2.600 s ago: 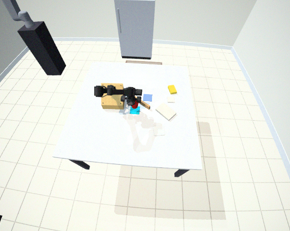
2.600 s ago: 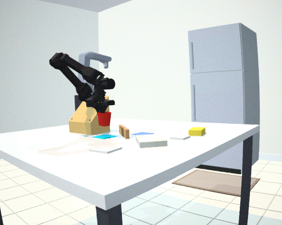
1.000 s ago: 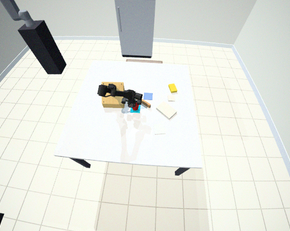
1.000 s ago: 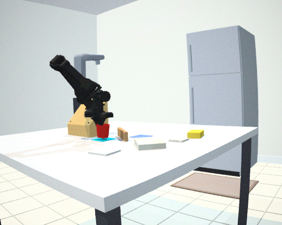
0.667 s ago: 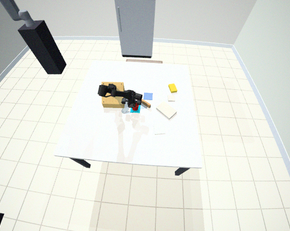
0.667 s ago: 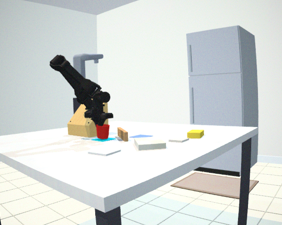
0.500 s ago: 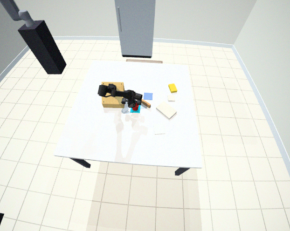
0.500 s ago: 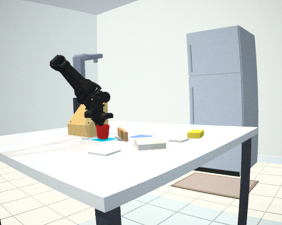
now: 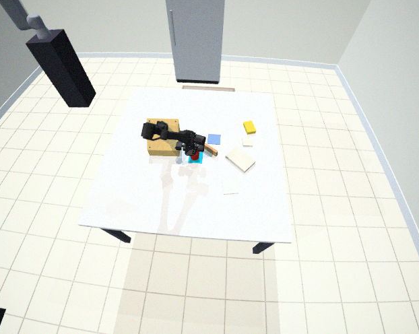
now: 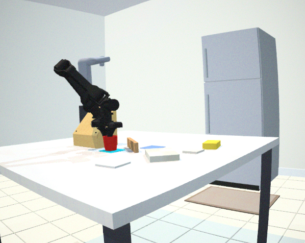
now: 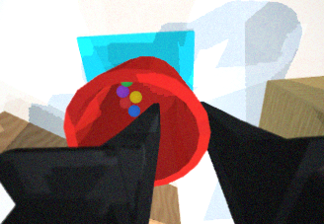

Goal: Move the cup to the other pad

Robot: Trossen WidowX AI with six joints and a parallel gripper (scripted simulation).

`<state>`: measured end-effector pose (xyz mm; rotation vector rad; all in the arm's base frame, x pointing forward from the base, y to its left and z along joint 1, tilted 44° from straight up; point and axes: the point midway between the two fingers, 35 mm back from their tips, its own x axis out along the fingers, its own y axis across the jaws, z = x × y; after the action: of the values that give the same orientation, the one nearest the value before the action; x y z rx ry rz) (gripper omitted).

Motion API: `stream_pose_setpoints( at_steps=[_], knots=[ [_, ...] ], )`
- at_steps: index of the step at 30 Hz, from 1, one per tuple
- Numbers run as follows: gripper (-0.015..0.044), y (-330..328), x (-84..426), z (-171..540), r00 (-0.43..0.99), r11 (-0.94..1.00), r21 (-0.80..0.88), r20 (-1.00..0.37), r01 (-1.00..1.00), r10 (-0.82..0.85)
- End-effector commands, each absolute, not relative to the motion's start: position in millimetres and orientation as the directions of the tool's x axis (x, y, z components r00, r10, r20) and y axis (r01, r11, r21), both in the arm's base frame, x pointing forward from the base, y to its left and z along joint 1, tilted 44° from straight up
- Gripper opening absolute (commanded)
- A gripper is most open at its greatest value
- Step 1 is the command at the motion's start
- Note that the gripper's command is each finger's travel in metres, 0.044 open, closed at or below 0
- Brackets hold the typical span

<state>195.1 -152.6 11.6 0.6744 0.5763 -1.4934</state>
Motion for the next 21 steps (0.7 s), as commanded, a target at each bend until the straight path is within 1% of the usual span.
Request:
stream_pose_setpoints(
  at_steps=[1, 21],
  knots=[
    [0.0128, -152, 195, 13, 0.01, -0.039, 0.052, -0.717, 0.998, -0.698],
    [0.0128, -136, 197, 26, 0.009, -0.038, 0.049, -0.721, 0.998, -0.693]
  ],
)
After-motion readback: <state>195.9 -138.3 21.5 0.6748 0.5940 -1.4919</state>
